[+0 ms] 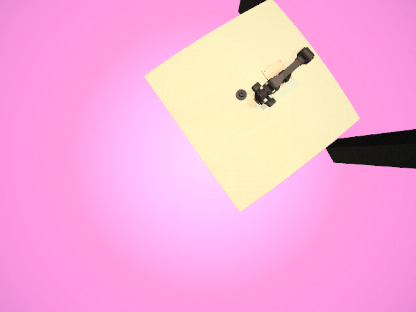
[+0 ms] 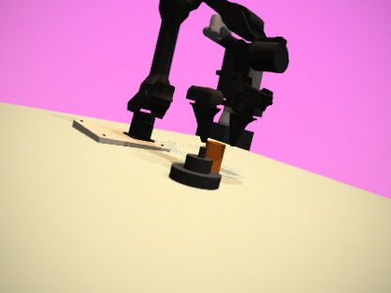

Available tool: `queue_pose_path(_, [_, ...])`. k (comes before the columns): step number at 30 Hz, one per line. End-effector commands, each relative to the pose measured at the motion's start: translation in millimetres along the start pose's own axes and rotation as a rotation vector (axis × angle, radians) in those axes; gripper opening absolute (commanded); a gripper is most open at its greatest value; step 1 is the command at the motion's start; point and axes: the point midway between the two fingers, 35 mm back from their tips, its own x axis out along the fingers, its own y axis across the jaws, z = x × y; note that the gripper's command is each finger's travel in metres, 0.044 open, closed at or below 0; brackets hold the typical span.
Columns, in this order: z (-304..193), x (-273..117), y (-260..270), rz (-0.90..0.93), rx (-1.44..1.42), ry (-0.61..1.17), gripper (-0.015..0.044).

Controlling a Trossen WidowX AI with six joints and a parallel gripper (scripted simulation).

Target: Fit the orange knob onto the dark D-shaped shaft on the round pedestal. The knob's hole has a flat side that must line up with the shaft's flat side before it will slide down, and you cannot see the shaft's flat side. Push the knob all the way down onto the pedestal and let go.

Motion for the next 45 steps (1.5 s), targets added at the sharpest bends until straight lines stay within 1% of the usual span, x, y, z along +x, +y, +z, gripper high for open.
queue_pose_path(1, [-2.9, 12.1, -1.0, -0.006, 0.003, 0.020, 0.0440])
queue_pose_path(23, [-5.6, 47.0, -1.6, -0.006, 0.003, 0.021, 0.0440])
queue_pose_path(28, [-6.0, 49.2, -1.6, -0.006, 0.003, 0.021, 0.0440])
queue_pose_path(38, [-6.0, 49.2, -1.6, -0.006, 0.003, 0.021, 0.0177])
queue_pose_path(45, [-6.0, 49.2, -1.6, -0.006, 0.003, 0.021, 0.0131])
